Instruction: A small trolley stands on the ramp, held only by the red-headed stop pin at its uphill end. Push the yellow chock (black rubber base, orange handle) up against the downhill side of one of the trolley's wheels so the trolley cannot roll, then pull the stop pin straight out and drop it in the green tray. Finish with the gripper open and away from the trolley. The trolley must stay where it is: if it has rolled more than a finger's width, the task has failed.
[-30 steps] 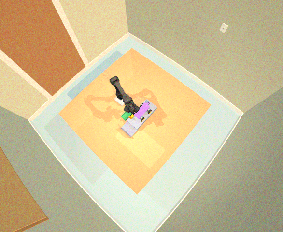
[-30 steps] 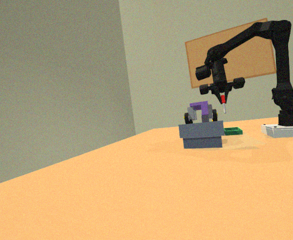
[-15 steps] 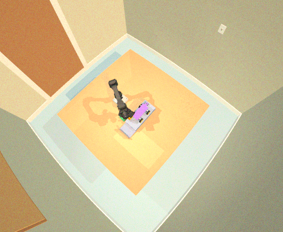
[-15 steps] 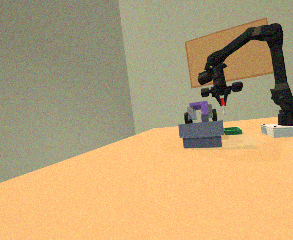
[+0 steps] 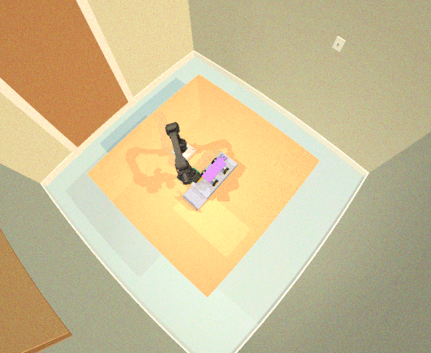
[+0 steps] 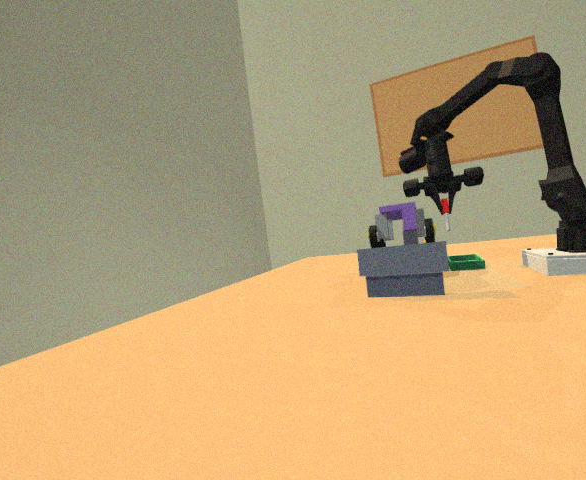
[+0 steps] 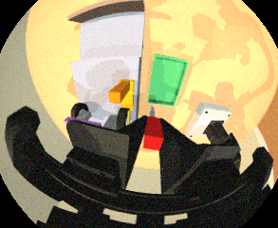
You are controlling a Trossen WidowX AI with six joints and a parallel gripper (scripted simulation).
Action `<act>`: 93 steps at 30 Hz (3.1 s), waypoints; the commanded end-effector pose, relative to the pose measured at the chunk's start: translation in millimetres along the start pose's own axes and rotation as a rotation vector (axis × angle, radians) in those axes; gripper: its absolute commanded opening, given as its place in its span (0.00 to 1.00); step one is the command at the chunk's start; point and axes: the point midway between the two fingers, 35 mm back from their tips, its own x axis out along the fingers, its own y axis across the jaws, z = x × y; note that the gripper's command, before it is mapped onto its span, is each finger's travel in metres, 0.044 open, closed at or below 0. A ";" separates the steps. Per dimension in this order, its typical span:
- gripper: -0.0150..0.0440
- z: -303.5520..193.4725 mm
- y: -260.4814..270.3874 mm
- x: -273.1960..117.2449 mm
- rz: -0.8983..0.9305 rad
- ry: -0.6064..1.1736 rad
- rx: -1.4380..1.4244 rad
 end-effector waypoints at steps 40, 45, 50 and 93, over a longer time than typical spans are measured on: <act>0.25 -6.8 -0.6 0.5 0.179 -0.200 1.295; 0.25 -7.8 -0.3 0.4 0.218 -0.212 1.446; 0.25 -8.0 -0.3 0.3 0.231 -0.215 1.490; 0.25 -8.3 -29.5 85.4 0.092 -0.091 1.538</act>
